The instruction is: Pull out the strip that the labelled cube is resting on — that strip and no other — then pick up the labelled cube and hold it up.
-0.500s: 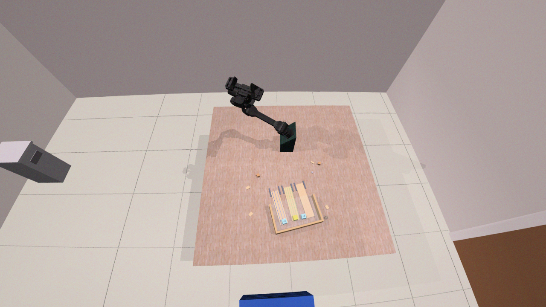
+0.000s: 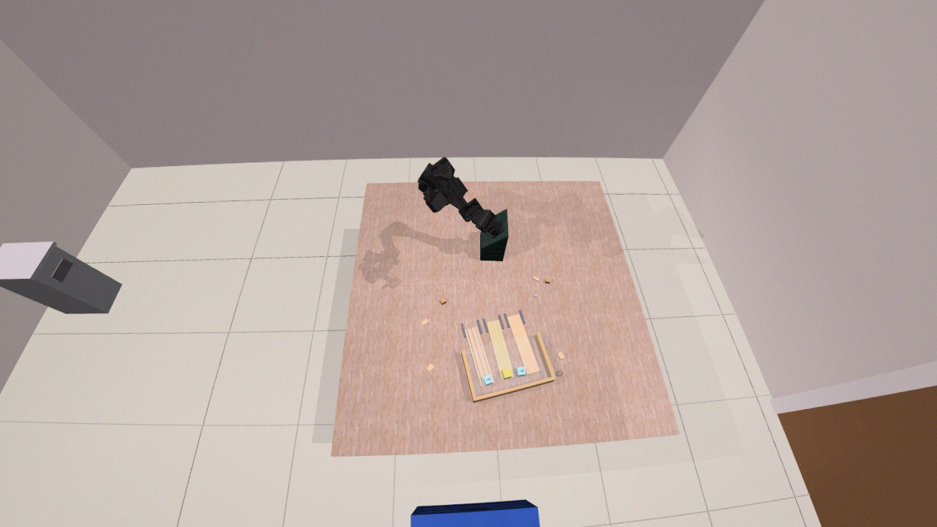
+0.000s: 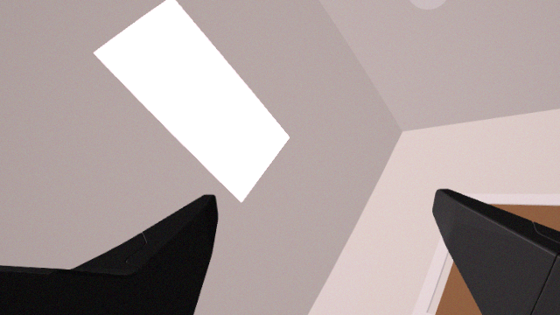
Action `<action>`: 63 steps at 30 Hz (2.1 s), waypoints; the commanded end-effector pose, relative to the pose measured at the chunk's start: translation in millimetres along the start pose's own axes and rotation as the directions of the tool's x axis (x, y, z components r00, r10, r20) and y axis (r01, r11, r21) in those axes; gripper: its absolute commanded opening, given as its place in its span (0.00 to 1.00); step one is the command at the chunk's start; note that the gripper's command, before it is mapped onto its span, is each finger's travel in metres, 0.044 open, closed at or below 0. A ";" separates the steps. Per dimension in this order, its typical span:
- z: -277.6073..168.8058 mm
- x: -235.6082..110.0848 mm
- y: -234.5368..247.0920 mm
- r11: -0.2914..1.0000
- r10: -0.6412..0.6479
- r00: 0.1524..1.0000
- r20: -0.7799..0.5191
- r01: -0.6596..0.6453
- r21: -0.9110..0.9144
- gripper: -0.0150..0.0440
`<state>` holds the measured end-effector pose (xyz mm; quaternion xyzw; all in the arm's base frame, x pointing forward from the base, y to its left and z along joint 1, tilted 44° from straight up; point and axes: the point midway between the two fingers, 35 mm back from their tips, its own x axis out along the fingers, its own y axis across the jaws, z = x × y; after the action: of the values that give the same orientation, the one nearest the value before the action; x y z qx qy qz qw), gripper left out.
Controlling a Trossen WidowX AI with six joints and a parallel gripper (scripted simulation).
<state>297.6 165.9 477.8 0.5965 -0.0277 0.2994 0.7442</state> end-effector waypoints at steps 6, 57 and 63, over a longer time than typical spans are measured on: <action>9.2 -1.4 -149.0 0.826 -0.330 0.929 0.165 0.369 -0.425 0.93; 126.7 -226.1 -467.1 -0.593 -0.790 -0.204 0.578 0.012 -0.805 0.40; 168.7 -228.2 -478.9 -0.558 -0.755 -0.398 0.522 -0.028 -0.829 0.25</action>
<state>387.8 -114.3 18.5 -0.3266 0.5463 -0.2431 0.7320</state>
